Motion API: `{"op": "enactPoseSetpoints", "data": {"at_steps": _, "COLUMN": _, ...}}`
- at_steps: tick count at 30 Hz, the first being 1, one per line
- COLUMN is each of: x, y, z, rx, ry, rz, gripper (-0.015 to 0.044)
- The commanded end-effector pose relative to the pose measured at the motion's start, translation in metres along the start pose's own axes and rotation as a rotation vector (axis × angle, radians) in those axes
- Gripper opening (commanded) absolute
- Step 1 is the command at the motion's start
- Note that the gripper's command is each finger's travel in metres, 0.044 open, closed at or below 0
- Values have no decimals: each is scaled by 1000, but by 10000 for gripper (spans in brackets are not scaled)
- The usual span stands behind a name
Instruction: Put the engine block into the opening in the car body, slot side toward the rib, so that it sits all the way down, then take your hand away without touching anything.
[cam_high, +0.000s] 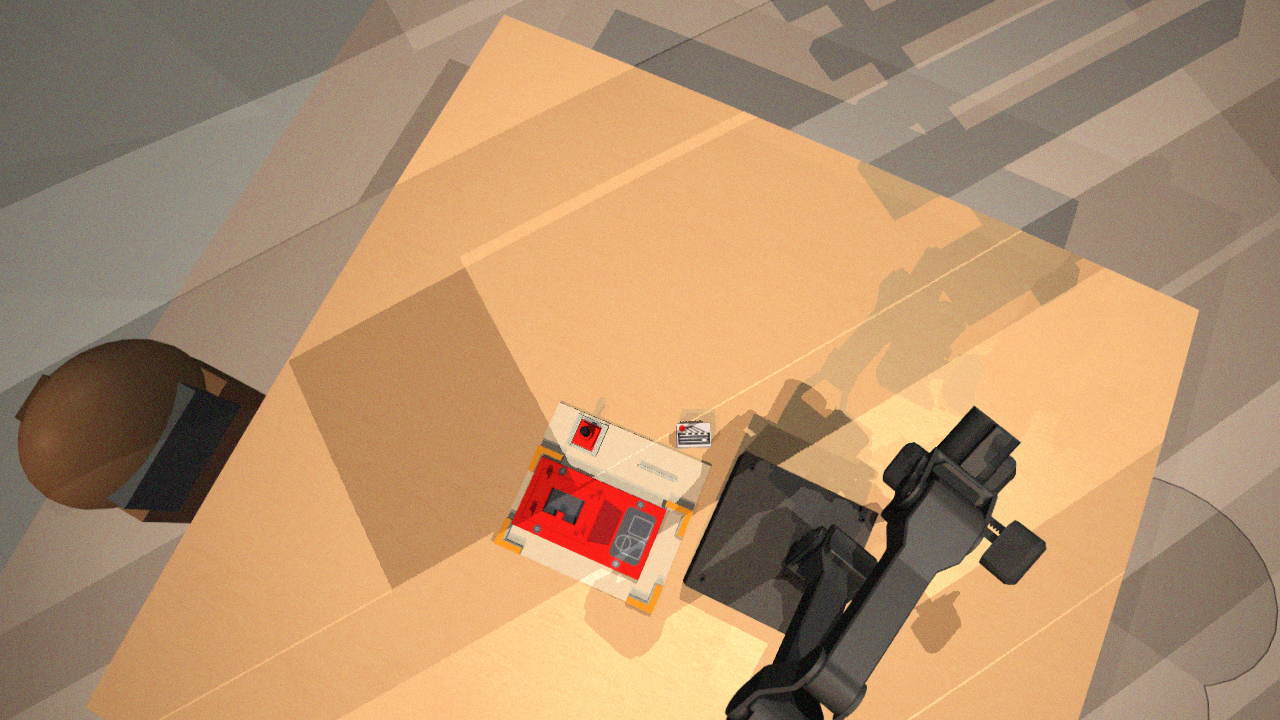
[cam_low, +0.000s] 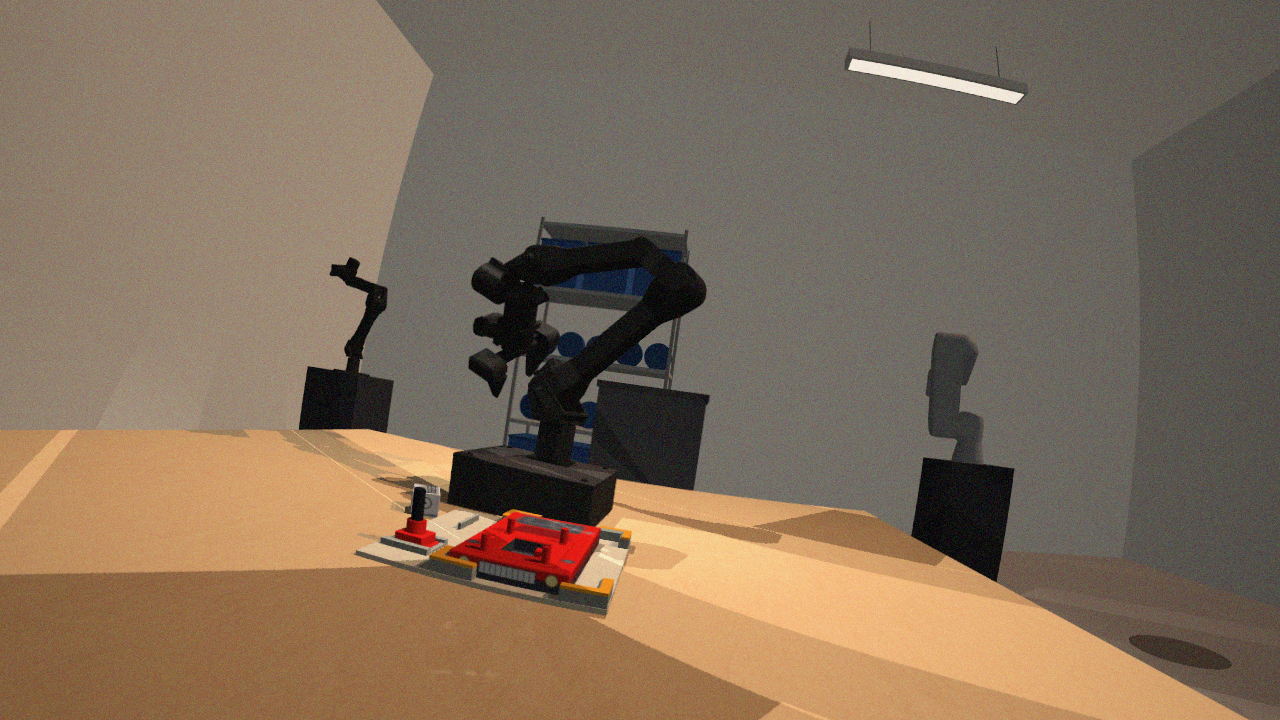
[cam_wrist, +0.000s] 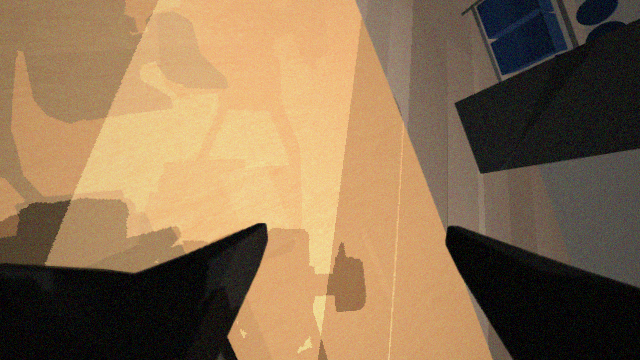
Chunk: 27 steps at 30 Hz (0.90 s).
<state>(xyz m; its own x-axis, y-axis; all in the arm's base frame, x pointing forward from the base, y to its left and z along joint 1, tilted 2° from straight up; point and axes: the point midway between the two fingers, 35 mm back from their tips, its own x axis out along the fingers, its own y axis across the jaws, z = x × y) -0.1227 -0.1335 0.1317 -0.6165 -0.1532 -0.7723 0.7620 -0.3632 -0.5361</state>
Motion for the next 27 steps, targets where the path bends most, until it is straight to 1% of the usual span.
{"op": "enactPoseSetpoints", "data": {"at_steps": 1, "x": -4, "y": 16, "z": 11, "rx": -112, "ry": -27, "rz": 60, "gripper": 440}}
{"op": "enactPoseSetpoints", "data": {"at_steps": 14, "x": -24, "y": 78, "z": 31, "rx": -512, "ry": -116, "rz": 241, "gripper": 440}}
{"op": "enactPoseSetpoints", "data": {"at_steps": 27, "x": -54, "y": 141, "z": 31, "rx": -902, "ry": -208, "rz": 394, "gripper": 440}}
